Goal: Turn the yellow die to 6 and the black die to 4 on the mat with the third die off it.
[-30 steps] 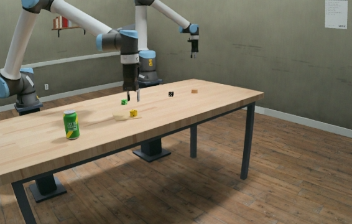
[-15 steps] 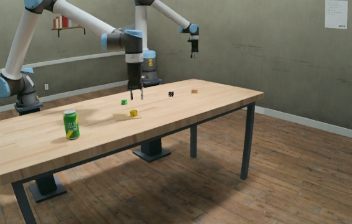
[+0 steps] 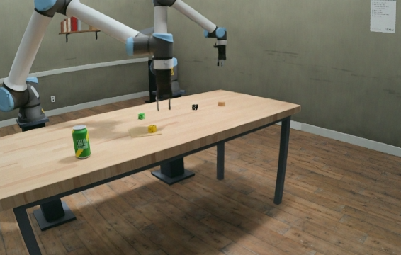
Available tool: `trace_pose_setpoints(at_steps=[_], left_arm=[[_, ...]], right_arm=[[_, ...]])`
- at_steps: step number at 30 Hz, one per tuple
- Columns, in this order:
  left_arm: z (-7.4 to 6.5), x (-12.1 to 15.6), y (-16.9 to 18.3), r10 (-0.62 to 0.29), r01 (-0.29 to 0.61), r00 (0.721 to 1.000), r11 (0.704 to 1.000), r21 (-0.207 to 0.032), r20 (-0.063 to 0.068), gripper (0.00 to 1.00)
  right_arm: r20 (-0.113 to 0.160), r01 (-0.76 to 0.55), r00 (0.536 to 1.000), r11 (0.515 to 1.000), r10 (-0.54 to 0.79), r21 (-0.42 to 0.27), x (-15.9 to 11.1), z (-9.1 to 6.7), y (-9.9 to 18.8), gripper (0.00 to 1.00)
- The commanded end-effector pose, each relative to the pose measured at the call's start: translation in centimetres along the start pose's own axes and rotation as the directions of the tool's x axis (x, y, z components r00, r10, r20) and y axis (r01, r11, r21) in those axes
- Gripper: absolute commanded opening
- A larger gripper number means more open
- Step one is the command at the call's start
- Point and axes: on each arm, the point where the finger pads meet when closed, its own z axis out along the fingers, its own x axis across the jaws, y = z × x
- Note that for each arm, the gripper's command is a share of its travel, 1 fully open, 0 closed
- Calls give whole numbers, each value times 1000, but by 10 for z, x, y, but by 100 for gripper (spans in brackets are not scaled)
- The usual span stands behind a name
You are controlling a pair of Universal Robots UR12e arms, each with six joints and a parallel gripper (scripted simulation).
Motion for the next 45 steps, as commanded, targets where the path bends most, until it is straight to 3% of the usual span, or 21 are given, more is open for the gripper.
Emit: trace_pose_setpoints(at_steps=[1,6,11,13,14,20,28,30,38,45], left_arm=[[-1,0,1,0,0,1000,1000,-2,0,100],[-1,0,1,0,0,1000,1000,-2,0,100],[-1,0,1,0,0,1000,1000,-2,0,100],[-1,0,1,0,0,1000,1000,-2,0,100],[-1,0,1,0,0,1000,1000,-2,0,100],[-1,0,1,0,0,1000,1000,-2,0,100],[-1,0,1,0,0,1000,1000,-2,0,100],[-1,0,1,0,0,1000,1000,-2,0,100],[-1,0,1,0,0,1000,1000,-2,0,100],[-1,0,1,0,0,1000,1000,-2,0,100]], right_arm=[[-2,129,992,992,-129,0,13,-2,-11,100],[-2,357,934,934,-357,-1,36,-3,-34,100],[-2,578,816,816,-578,-1,61,-4,-59,100],[-2,578,816,816,-578,-1,61,-4,-59,100],[-2,620,785,785,-620,-1,66,-4,-64,100],[-1,832,555,555,-832,-2,97,-4,-95,100],[0,984,176,176,-984,-2,137,-5,-138,100],[0,984,176,176,-984,-2,137,-5,-138,100],[0,981,-195,-195,-981,-2,174,-6,-180,100],[1,892,-452,-452,-892,-2,202,-6,-213,100]])
